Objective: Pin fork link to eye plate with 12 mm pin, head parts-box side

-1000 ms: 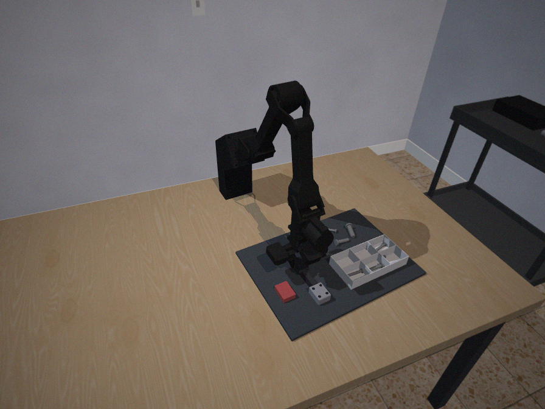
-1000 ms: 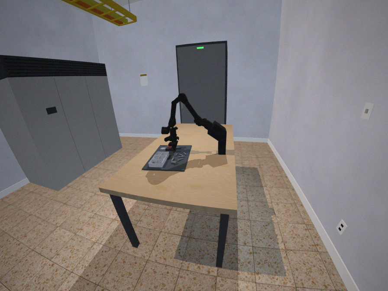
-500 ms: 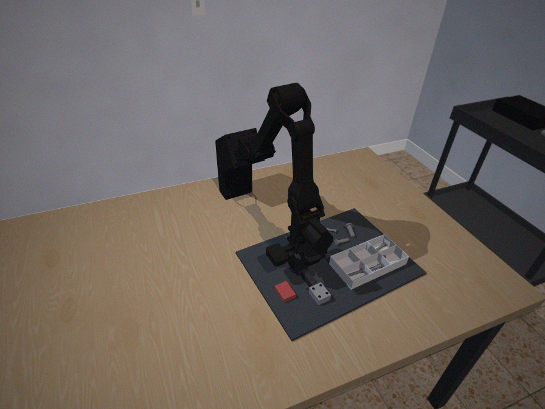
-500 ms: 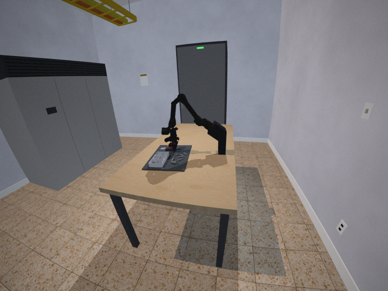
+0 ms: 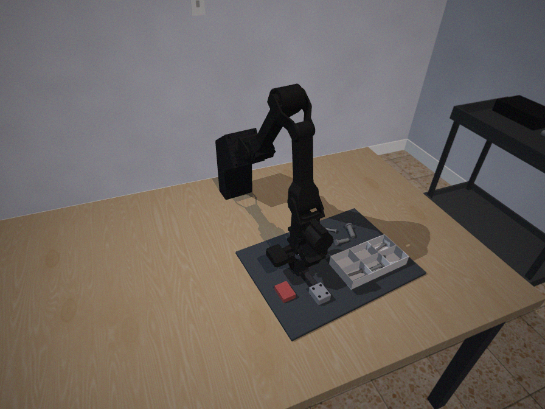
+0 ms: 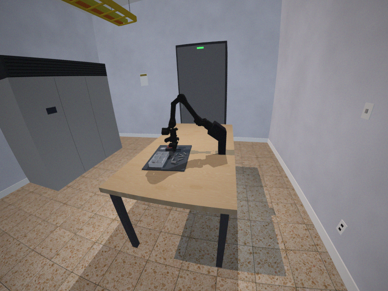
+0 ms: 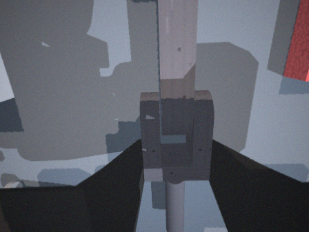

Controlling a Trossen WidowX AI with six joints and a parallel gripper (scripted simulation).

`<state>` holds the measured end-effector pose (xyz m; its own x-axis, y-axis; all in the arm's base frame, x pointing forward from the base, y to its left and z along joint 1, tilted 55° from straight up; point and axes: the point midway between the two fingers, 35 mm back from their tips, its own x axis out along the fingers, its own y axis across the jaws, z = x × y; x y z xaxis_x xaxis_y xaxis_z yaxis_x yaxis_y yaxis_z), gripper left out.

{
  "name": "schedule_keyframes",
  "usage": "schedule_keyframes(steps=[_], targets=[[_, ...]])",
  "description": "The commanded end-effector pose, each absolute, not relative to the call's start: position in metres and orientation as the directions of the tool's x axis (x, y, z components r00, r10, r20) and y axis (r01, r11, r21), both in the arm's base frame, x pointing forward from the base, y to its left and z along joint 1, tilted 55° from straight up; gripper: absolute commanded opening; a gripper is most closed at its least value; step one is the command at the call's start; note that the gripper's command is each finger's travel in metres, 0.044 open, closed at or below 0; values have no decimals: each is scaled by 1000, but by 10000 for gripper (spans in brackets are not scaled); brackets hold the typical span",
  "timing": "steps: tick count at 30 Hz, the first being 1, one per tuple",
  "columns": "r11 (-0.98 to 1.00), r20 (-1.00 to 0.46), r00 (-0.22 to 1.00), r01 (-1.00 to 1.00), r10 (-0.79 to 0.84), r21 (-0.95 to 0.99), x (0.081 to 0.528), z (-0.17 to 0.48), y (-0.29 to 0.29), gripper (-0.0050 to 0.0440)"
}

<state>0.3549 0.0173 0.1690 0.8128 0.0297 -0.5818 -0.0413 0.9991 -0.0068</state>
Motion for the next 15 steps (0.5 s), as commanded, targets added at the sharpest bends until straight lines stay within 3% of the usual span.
schedule_keyframes(steps=[1, 15], targets=[[999, -562, 826, -39, 29, -7, 357, 177, 17, -50], [999, -559, 829, -39, 29, -7, 357, 178, 17, -50]])
